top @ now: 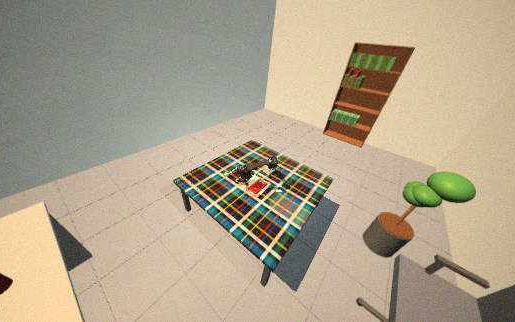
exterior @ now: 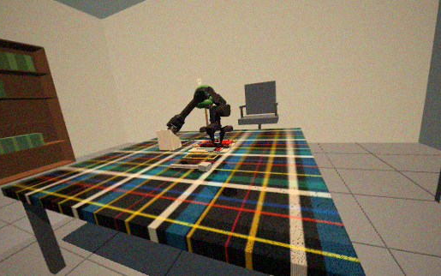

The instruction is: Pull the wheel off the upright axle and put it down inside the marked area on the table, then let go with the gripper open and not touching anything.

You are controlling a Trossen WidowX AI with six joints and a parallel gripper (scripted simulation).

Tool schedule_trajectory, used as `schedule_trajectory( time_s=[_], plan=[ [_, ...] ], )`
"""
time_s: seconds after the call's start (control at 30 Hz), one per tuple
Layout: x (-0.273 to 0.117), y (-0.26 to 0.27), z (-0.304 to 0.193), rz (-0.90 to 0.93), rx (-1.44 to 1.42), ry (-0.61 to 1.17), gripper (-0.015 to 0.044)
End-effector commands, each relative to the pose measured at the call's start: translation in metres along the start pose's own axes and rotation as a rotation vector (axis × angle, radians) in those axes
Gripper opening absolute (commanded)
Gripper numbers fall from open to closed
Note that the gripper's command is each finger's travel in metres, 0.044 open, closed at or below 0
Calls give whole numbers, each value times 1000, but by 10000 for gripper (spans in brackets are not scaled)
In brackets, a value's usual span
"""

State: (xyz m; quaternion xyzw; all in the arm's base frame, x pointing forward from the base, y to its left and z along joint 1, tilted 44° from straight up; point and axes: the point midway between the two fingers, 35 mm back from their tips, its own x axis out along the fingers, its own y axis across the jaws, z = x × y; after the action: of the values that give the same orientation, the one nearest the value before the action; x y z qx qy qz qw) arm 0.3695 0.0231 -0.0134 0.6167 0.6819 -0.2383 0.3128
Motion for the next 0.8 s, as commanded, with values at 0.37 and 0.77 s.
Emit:
schedule_trajectory(
  time_s=[0.37,0.77],
  plan=[
    [-7,0,0,2,0,0,0],
    [-11,0,0,2,1,0,0]
  ],
)
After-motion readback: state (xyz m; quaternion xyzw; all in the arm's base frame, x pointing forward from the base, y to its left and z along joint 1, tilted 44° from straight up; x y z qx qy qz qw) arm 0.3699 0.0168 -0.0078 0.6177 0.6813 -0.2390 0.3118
